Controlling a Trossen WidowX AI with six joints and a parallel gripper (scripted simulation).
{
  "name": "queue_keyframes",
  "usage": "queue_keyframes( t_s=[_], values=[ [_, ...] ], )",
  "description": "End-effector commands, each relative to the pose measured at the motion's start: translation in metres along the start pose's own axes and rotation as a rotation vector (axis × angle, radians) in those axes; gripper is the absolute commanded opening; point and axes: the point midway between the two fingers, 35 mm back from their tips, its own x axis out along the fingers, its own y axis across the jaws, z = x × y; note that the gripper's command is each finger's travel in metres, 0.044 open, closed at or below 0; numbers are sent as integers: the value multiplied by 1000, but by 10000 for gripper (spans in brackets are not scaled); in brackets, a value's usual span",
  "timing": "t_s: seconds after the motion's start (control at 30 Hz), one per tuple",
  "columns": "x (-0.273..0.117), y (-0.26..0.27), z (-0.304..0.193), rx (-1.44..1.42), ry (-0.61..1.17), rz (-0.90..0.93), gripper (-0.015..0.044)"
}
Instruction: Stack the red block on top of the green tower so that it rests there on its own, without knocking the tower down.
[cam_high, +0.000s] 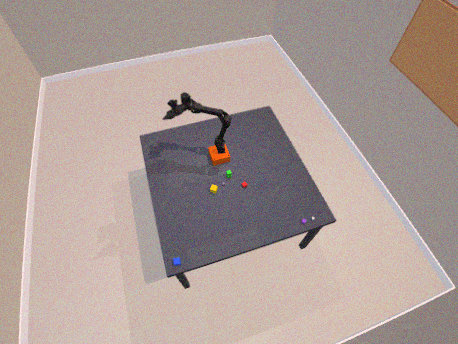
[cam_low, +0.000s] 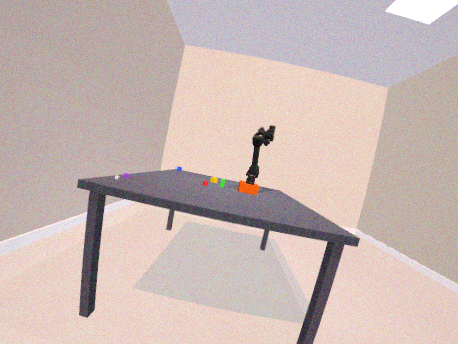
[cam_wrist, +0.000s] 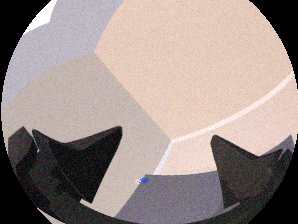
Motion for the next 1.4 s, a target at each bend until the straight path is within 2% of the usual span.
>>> queue_keyframes(
  t_s=[0.0, 0.3, 0.7, 1.1, 1.37],
  values=[
    [24, -1, -24, 16, 64, 7, 440],
    [59, 11, -75, 17, 192, 39, 440],
    [107, 34, -177, 7, 444, 61, 440],
    [117, 82, -284, -90, 681, 154, 440],
    [107, 106, -364, -183, 869, 182, 440]
  ],
)
